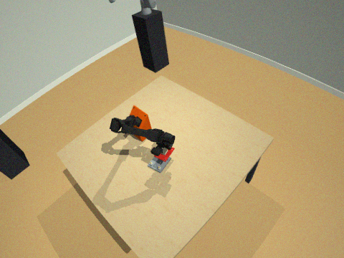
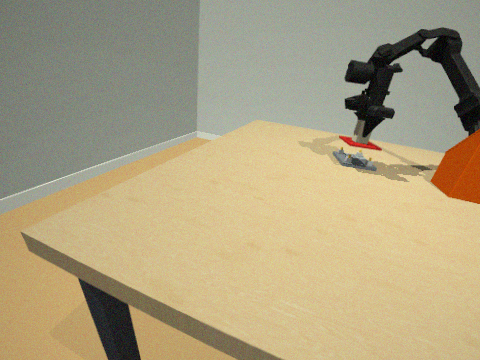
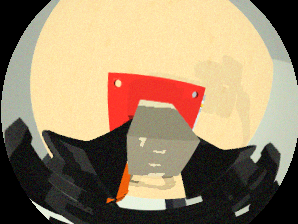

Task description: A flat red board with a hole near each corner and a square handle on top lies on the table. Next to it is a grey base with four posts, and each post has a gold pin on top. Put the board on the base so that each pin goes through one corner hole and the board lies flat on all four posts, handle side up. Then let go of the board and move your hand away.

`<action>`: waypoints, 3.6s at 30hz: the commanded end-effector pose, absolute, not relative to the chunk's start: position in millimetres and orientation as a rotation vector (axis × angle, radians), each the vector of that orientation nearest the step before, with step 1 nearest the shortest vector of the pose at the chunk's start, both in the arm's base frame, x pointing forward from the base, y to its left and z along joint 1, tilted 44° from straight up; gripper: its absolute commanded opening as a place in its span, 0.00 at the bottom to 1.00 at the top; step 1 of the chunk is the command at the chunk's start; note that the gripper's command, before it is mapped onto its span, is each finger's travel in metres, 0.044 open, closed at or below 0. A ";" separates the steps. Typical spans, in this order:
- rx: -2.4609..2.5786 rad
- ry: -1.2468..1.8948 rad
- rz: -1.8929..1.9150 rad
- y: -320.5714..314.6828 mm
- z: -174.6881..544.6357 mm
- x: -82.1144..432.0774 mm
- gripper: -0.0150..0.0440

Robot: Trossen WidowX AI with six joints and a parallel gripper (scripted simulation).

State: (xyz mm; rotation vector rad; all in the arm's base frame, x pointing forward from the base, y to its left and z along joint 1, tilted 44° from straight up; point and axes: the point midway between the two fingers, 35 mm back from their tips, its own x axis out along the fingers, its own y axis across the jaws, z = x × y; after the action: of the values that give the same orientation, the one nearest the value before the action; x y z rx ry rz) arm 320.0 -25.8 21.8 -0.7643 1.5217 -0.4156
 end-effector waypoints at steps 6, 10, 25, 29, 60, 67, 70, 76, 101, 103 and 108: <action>-0.770 1.523 -0.425 -45.0 38.4 315.5 0.25; -0.770 1.522 -0.431 -52.7 45.2 313.5 0.25; -0.760 1.516 -0.443 -61.9 53.6 311.8 0.25; -0.760 1.516 -0.443 -61.9 53.6 311.8 0.25; -0.774 1.521 -0.433 -83.9 39.7 308.4 0.25; -0.773 1.521 -0.434 -88.3 35.9 308.6 0.25; -0.773 1.521 -0.434 -90.1 34.2 308.7 0.25; -0.765 1.516 -0.436 -88.4 35.6 309.6 0.25; -0.771 1.518 -0.432 -94.8 29.0 309.9 0.25; -0.770 1.518 -0.432 -95.4 28.4 310.0 0.25; -0.770 1.518 -0.432 -96.9 26.8 309.9 0.25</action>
State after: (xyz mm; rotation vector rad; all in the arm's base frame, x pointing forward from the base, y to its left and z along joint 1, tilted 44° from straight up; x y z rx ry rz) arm 310.1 -95.7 28.3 -0.7657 1.5160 -0.4368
